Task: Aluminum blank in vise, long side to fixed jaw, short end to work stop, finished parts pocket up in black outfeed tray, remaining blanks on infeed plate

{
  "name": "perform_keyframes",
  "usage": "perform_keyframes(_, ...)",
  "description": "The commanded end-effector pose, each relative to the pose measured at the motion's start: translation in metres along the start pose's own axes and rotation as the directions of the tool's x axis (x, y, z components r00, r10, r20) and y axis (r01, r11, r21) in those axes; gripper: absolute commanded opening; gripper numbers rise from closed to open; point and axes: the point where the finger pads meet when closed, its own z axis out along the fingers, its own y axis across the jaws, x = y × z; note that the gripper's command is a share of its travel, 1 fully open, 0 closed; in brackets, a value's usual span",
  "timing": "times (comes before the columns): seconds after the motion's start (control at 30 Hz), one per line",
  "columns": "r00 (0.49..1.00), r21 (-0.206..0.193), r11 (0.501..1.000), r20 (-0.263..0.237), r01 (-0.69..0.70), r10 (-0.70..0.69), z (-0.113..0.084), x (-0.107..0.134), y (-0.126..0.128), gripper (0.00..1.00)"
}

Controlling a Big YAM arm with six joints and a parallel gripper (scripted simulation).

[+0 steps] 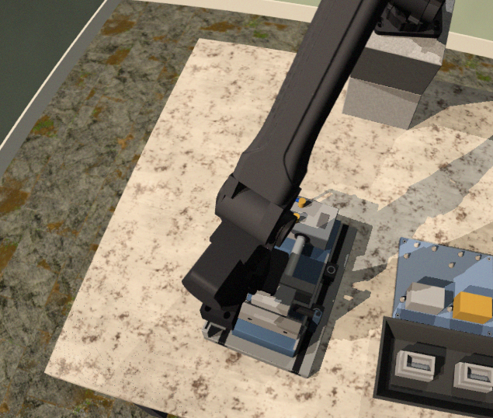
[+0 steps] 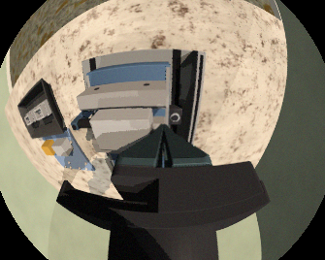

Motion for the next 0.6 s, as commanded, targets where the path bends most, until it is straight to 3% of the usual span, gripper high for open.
perform_keyframes(0.0,0.999,0.009,1.000,0.039,-0.001,0.001,-0.0037,-0.0223,0.0002,0.00)
perform_keyframes(0.57,0.999,0.009,1.000,0.043,0.000,0.000,-0.0053,-0.0234,0.0018,0.00)
